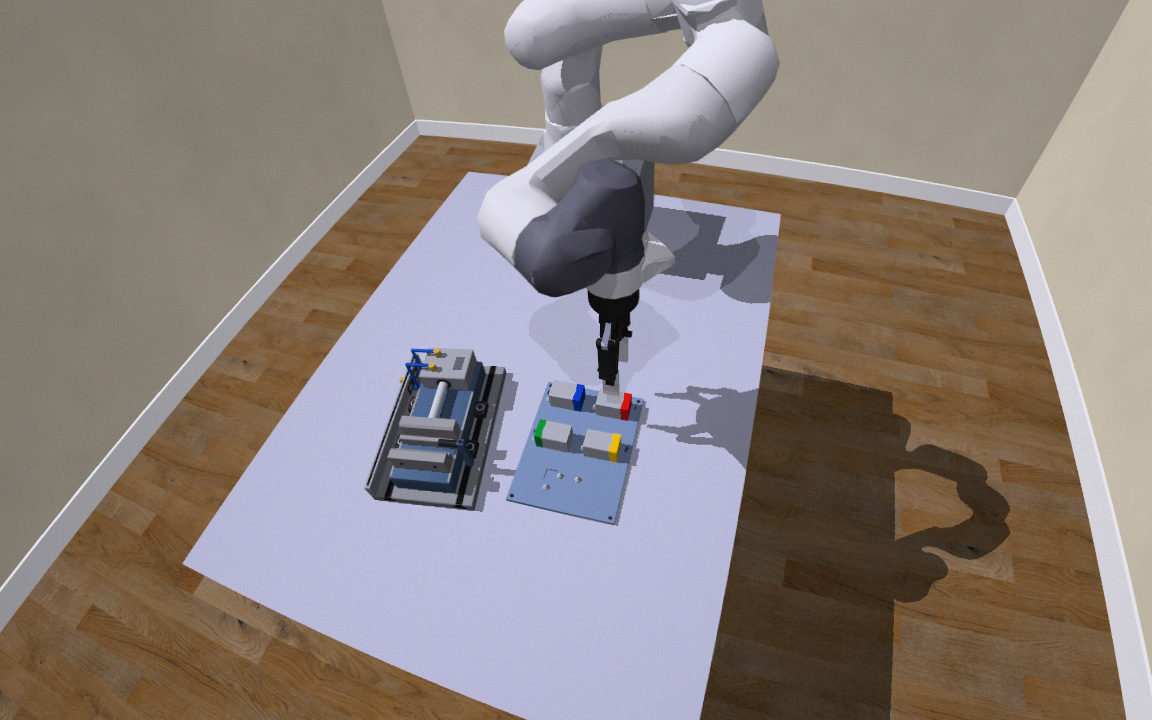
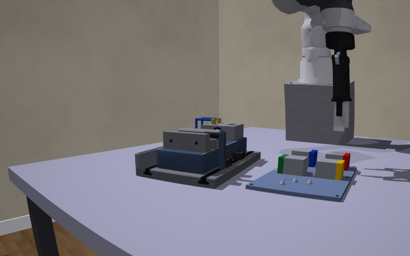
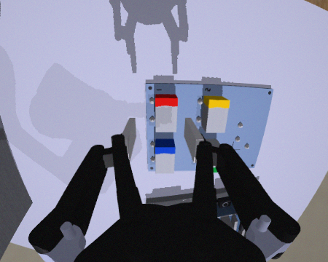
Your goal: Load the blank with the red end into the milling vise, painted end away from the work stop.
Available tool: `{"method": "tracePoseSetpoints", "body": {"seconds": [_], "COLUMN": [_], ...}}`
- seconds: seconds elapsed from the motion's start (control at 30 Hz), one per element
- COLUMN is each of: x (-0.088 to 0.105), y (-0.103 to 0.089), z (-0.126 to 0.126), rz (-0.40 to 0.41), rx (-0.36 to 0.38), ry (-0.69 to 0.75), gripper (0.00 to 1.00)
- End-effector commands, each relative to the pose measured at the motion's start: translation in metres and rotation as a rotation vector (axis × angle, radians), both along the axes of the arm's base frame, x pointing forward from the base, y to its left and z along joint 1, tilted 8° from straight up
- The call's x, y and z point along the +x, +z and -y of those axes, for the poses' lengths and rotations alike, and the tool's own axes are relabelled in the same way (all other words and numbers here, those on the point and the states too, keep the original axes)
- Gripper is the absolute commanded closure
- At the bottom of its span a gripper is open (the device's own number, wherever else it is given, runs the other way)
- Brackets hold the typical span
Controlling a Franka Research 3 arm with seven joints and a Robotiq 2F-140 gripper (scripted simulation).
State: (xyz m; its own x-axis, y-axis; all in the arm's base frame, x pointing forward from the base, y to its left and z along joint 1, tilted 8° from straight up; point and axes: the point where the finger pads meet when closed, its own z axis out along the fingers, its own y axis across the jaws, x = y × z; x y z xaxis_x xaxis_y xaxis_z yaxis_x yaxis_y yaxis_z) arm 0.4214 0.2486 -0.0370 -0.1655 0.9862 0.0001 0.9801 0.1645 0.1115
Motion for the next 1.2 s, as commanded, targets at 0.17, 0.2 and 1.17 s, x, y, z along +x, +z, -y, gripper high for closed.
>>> {"method": "tracePoseSetpoints", "body": {"seconds": [0.17,0.2,1.17], "x": [0.008,0.008,0.010], "y": [-0.013,-0.013,-0.001], "z": [-0.003,-0.003,0.000], "rz": [0.023,0.023,0.023], "rx": [0.001,0.001,0.001], "ry": [0.004,0.004,0.004], "gripper": [0.56,0.56,0.56]}}
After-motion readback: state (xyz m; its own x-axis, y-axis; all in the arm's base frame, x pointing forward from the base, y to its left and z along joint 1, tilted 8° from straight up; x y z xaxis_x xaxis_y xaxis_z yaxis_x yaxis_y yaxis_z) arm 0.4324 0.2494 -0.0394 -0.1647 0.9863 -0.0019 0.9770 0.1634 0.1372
